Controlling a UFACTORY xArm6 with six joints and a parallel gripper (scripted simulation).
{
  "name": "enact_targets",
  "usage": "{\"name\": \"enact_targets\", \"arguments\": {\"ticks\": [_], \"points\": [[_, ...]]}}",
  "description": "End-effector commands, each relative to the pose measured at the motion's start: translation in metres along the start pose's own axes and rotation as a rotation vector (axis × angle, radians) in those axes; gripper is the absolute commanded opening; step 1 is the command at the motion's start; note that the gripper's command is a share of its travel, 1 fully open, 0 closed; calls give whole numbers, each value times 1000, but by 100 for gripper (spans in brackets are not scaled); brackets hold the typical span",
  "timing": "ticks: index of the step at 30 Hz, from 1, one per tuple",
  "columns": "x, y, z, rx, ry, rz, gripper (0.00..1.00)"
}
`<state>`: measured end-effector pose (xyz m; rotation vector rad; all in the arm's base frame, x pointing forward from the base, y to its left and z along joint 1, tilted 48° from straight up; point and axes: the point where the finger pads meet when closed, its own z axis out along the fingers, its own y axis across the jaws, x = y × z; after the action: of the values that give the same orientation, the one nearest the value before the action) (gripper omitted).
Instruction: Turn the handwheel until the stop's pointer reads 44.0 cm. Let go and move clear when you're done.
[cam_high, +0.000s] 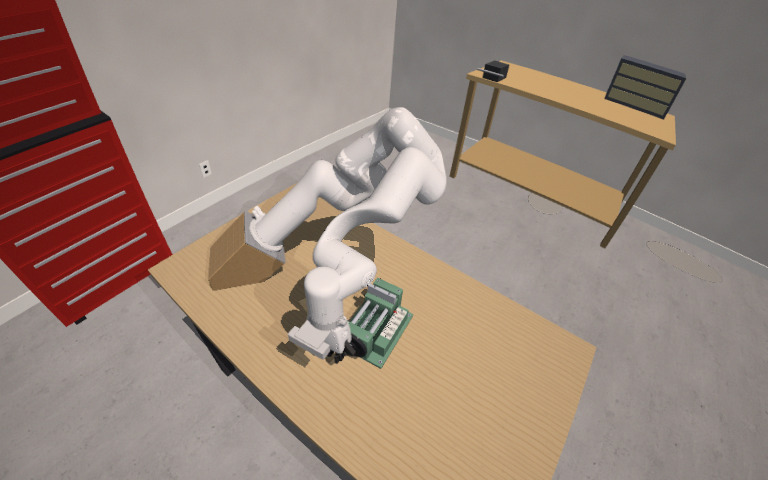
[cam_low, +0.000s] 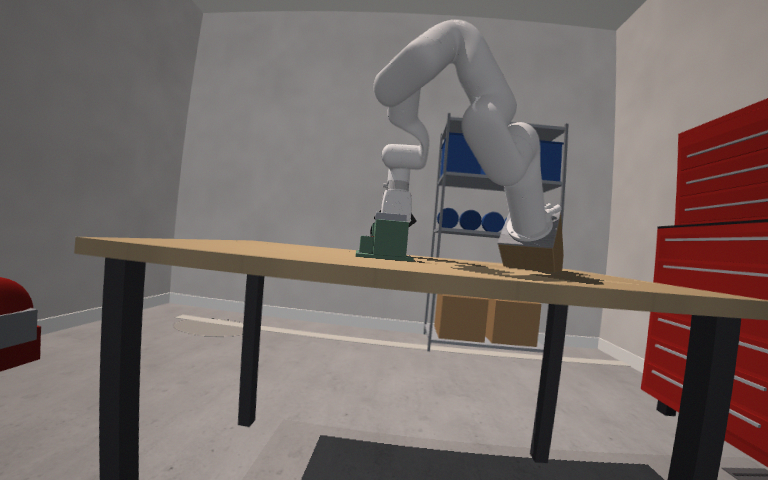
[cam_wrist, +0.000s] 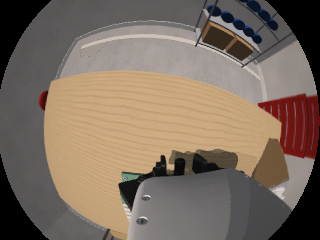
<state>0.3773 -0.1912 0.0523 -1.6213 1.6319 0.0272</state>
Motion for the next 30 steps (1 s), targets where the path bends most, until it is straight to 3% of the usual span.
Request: {"name": "enact_targets", "arguments": {"ticks": [1,22,24,27,30], "points": [[1,-3,-2,4,4,-4,57],[1,-3,-5,4,4,-4,57],[1,-3,-21,4,4,-4,57],[1,-3,-66,4,4,-4,57],[1,-3,-80,4,4,-4,57]]}}
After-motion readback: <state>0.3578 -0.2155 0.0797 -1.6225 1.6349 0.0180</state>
